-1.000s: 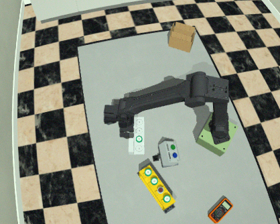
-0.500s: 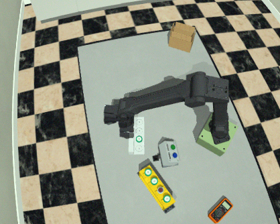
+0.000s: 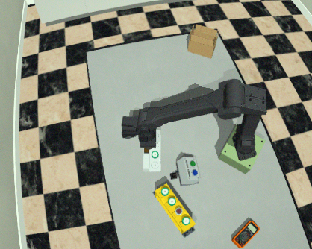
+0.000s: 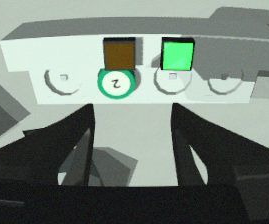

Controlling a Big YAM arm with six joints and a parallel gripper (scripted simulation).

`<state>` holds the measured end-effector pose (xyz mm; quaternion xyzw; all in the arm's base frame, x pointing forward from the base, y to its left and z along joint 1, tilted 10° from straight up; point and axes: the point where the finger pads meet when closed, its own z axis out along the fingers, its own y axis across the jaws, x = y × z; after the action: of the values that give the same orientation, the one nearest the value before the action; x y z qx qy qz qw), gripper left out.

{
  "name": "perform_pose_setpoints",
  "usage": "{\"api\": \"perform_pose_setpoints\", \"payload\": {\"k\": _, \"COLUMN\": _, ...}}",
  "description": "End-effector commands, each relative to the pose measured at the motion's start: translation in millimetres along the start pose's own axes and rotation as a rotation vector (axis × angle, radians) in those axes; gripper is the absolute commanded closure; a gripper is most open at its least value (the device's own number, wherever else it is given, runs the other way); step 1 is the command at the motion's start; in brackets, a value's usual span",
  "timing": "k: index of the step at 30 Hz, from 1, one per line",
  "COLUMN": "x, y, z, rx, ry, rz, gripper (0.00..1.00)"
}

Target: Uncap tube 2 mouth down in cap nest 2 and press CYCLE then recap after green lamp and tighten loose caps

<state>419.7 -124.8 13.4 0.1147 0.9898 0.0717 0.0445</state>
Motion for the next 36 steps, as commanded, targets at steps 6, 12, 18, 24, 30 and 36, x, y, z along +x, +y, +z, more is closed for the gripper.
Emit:
{"api": "perform_pose_setpoints", "payload": {"k": 6, "x": 29, "y": 19, "z": -62, "rx": 0.003, "ry": -0.035, "rz": 0.001, "gripper": 0.53}}
{"api": "perform_pose_setpoints", "payload": {"k": 12, "x": 26, "y": 17, "z": -52, "rx": 0.002, "ry": -0.019, "rz": -0.002, "gripper": 0.53}}
{"api": "perform_pose_setpoints", "payload": {"k": 18, "x": 16, "y": 16, "z": -64, "rx": 0.006, "ry": -0.056, "rz": -0.007, "gripper": 0.53}}
{"api": "perform_pose_setpoints", "payload": {"k": 24, "x": 27, "y": 20, "z": -23, "rx": 0.002, "ry": -0.023, "rz": -0.004, "gripper": 0.53}}
{"api": "perform_pose_setpoints", "payload": {"k": 30, "x": 27, "y": 20, "z": 2, "rx": 0.002, "ry": -0.022, "rz": -0.004, "gripper": 0.53}}
{"api": "perform_pose_setpoints", "payload": {"k": 36, "x": 27, "y": 19, "z": 32, "rx": 0.003, "ry": -0.022, "rz": -0.002, "gripper": 0.53}}
